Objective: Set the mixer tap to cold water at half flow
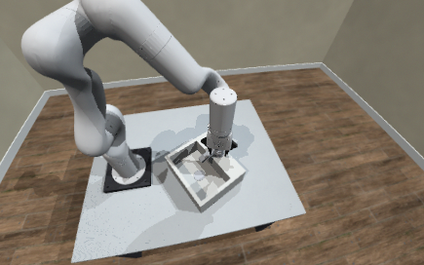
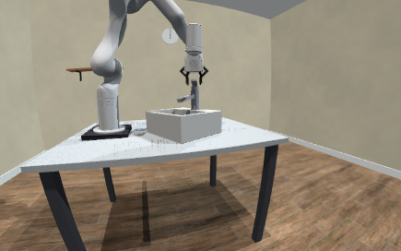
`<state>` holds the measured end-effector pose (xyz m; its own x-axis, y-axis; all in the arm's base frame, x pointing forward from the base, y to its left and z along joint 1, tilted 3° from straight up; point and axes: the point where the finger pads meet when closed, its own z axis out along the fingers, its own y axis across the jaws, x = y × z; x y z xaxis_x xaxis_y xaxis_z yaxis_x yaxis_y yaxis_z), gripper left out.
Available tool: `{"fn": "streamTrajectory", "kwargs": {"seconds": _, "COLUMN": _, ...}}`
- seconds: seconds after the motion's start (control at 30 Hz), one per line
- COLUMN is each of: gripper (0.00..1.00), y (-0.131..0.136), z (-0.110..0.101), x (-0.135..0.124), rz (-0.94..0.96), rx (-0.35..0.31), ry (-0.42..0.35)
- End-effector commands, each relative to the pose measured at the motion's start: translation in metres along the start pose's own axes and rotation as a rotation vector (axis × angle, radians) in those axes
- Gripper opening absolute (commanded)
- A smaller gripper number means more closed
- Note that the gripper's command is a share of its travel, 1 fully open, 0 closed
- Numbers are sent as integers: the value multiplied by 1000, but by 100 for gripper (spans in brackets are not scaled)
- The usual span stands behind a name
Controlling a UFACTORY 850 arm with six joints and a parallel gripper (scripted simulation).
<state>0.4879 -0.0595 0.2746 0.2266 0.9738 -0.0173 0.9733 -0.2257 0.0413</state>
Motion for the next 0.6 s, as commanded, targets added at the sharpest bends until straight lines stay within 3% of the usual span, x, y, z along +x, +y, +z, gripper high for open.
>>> {"fn": "streamTrajectory", "kwargs": {"seconds": 0.0, "gripper": 68, "y": 1, "z": -1, "x": 0, "rz": 0, "rx": -2, "ry": 0}}
{"fn": "streamTrajectory", "kwargs": {"seconds": 0.57, "gripper": 68, "y": 1, "z": -4, "x": 0, "rz": 0, "rx": -2, "ry": 0}}
